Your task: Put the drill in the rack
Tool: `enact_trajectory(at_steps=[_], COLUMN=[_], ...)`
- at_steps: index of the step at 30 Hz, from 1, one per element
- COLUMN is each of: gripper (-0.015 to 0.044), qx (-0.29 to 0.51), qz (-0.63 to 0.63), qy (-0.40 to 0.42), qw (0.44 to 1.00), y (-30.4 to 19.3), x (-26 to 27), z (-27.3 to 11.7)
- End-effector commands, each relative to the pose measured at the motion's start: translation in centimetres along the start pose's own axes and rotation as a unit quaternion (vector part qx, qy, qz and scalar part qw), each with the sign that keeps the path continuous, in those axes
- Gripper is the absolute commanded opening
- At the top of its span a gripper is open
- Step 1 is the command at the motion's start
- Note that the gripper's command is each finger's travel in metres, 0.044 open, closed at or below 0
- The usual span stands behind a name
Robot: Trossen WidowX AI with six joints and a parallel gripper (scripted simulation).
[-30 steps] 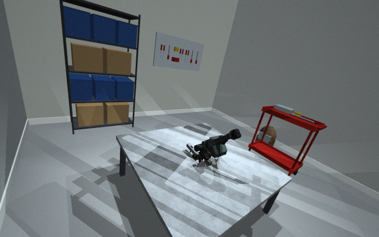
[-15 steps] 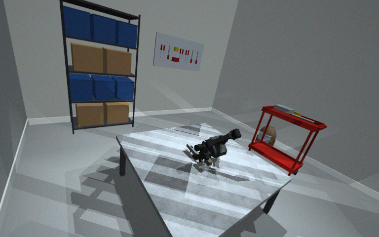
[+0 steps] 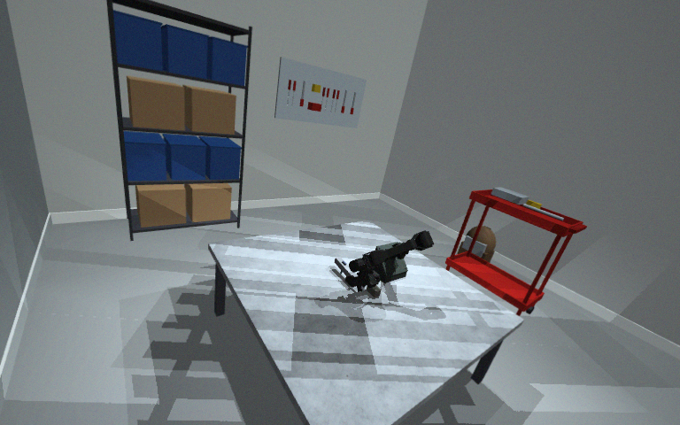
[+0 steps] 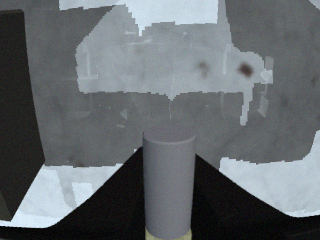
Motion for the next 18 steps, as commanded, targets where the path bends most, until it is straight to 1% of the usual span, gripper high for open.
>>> enact_trajectory(at_steps=[1,18], gripper=[0.0,0.0], qx=[-0.001,-0.001], qz=[0.0,0.0], qy=[-0.002,-0.002], qw=[1.0,1.0], y=[0.5,2.8], x=[0.0,-0.1], z=[-0.1,-0.2])
Point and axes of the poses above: the point midway between the two fingers, 35 mm back from their tips, its own z axis out along the fingers, its own x axis across the jaws, y = z × x, the point moved 10 cm from there along -z, back along the fingers, and after that the axes turned 1 degree about z, right-handed, at the moved point
